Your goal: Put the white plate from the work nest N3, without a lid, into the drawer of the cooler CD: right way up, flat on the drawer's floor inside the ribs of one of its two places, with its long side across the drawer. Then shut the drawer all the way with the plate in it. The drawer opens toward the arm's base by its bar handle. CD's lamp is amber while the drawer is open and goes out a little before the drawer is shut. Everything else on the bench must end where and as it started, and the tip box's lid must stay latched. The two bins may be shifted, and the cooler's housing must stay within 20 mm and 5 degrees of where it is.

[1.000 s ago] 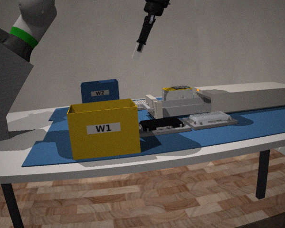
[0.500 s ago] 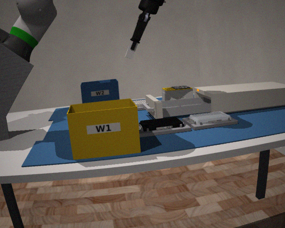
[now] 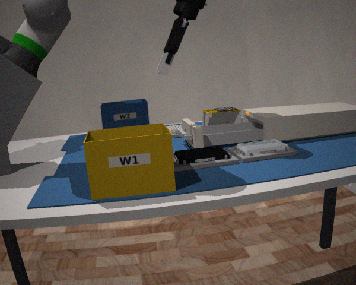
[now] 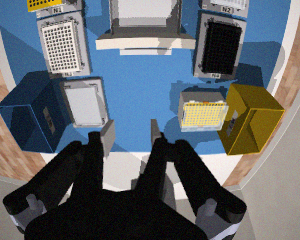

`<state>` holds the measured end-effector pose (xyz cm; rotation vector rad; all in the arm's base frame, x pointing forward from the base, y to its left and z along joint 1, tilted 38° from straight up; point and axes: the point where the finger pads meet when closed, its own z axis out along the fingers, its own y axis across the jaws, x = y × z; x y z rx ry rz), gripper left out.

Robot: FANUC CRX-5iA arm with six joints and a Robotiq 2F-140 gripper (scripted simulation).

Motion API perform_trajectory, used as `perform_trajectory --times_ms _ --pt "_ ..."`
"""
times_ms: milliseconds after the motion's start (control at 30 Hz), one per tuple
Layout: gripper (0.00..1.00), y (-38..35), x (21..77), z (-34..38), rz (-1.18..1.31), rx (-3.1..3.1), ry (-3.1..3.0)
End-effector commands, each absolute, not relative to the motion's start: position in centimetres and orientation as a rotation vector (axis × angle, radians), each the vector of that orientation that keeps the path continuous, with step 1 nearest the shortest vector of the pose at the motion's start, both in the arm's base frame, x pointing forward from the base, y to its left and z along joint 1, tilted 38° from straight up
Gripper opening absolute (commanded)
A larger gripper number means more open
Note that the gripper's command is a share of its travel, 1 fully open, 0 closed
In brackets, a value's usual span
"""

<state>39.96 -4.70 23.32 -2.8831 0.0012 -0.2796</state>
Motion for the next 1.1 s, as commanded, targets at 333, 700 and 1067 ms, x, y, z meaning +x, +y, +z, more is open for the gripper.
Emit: perform_trajectory --times_ms 333,700,1067 --pt "0.66 -0.5 42.0 23.5 -0.28 -2.885 0.001" --pt "0.66 2.7 43.6 23.6 -0.28 -2.885 0.001" --pt "0.66 6.7 45.5 23.8 -0.28 -2.885 0.001"
